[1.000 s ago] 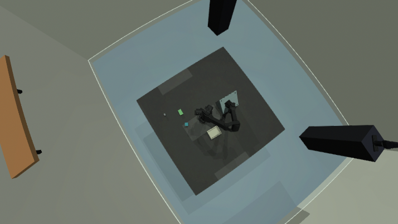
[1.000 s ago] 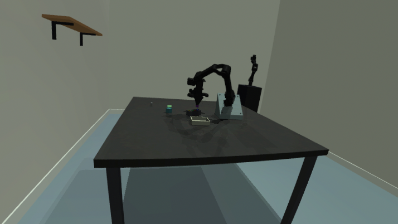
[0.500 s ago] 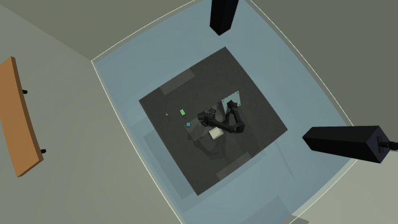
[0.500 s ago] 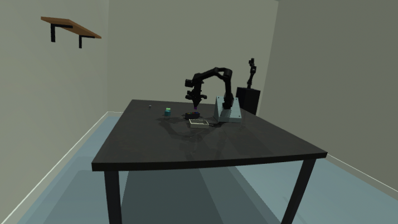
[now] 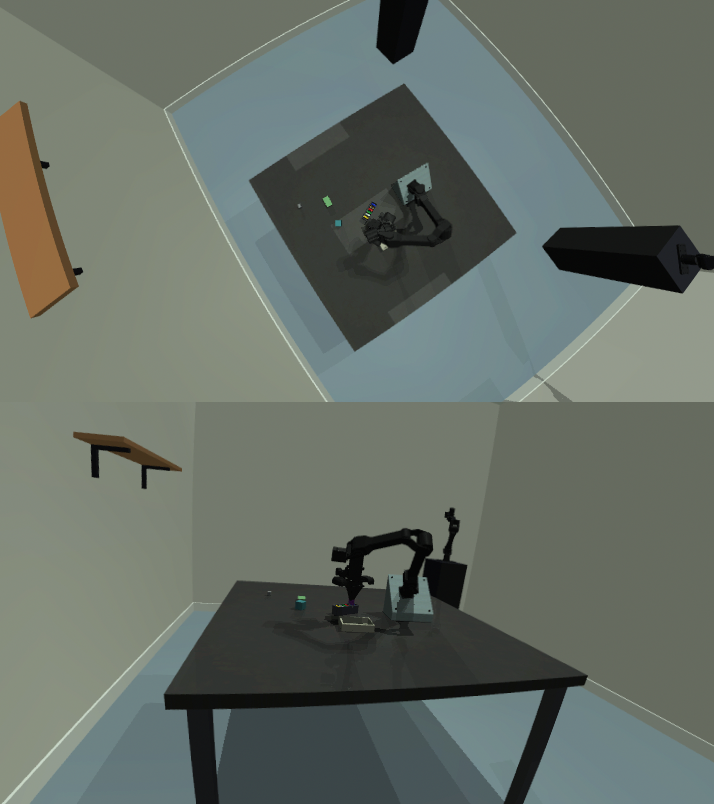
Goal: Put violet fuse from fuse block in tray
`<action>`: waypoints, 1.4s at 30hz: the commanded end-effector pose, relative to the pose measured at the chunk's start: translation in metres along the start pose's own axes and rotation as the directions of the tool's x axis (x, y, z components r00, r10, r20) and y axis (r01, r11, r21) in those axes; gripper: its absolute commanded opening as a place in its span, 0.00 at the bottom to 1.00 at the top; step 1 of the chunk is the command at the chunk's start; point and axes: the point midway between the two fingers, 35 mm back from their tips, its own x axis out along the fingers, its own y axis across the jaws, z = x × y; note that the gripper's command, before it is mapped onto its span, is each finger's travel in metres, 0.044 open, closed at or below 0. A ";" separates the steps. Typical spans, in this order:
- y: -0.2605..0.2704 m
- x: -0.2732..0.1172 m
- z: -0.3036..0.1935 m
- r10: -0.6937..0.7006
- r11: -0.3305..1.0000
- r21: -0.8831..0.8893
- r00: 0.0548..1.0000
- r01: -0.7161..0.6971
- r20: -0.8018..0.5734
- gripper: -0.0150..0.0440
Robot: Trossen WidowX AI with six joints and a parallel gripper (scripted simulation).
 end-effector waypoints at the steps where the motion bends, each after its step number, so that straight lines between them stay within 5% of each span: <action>1: 0.012 -0.001 -0.028 0.009 1.000 -0.001 1.000 -0.009 -0.012 0.25; 8: 0.023 -0.003 -0.072 0.015 1.000 -0.003 0.999 -0.015 -0.034 0.25; 38: 0.024 0.037 -0.073 0.016 1.000 -0.003 0.999 -0.016 -0.035 0.25; 42: 0.025 0.033 -0.074 0.020 1.000 -0.009 0.999 -0.020 -0.039 0.43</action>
